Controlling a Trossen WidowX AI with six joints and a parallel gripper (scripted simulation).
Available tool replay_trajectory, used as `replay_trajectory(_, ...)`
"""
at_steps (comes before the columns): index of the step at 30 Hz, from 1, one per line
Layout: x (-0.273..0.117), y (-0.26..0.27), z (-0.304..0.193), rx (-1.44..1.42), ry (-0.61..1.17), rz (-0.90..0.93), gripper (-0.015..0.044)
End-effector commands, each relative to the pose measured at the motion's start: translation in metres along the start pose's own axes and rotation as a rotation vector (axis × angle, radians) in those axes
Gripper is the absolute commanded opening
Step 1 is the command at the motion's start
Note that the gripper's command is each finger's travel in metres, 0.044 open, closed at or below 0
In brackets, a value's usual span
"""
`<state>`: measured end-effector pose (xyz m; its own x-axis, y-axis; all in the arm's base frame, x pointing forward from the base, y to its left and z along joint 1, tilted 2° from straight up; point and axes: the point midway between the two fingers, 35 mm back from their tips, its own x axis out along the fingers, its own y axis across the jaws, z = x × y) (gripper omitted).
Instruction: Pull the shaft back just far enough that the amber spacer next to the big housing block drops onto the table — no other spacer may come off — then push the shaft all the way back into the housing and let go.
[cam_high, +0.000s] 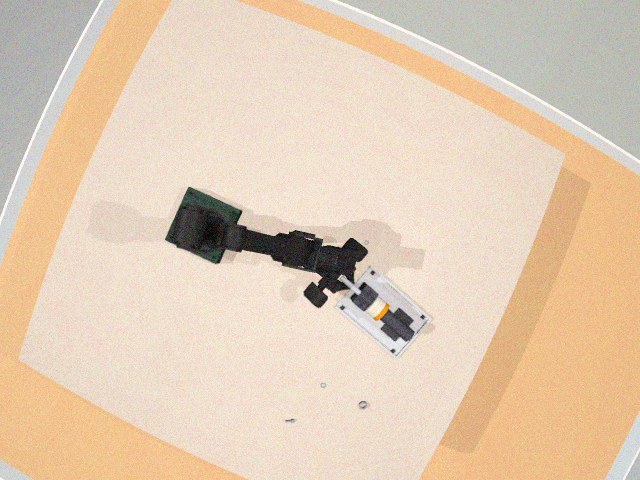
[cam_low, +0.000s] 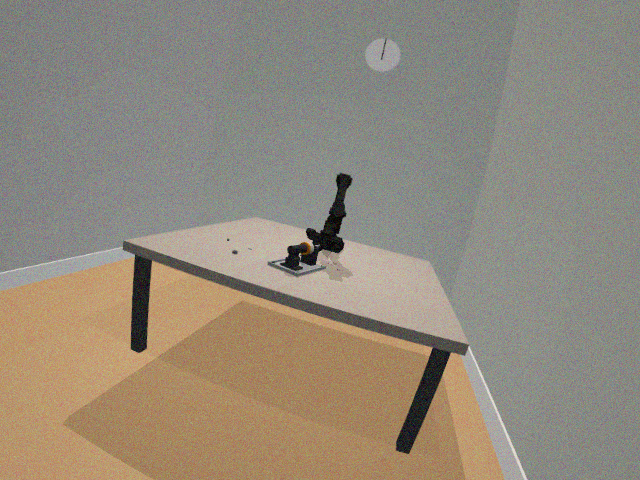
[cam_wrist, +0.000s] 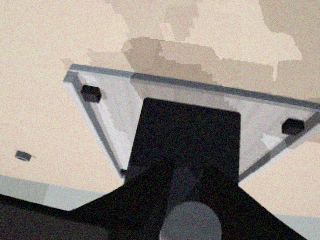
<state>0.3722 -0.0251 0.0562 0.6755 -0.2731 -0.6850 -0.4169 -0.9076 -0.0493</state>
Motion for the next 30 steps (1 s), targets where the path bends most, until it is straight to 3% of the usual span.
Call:
replay_trajectory(1, -0.0005, 0.0005, 0.0006, 0.005, 0.0, 0.003, 0.0)
replay_trajectory(30, -0.0022, 0.0005, 0.0024, 0.005, 0.0, 0.003, 0.0)
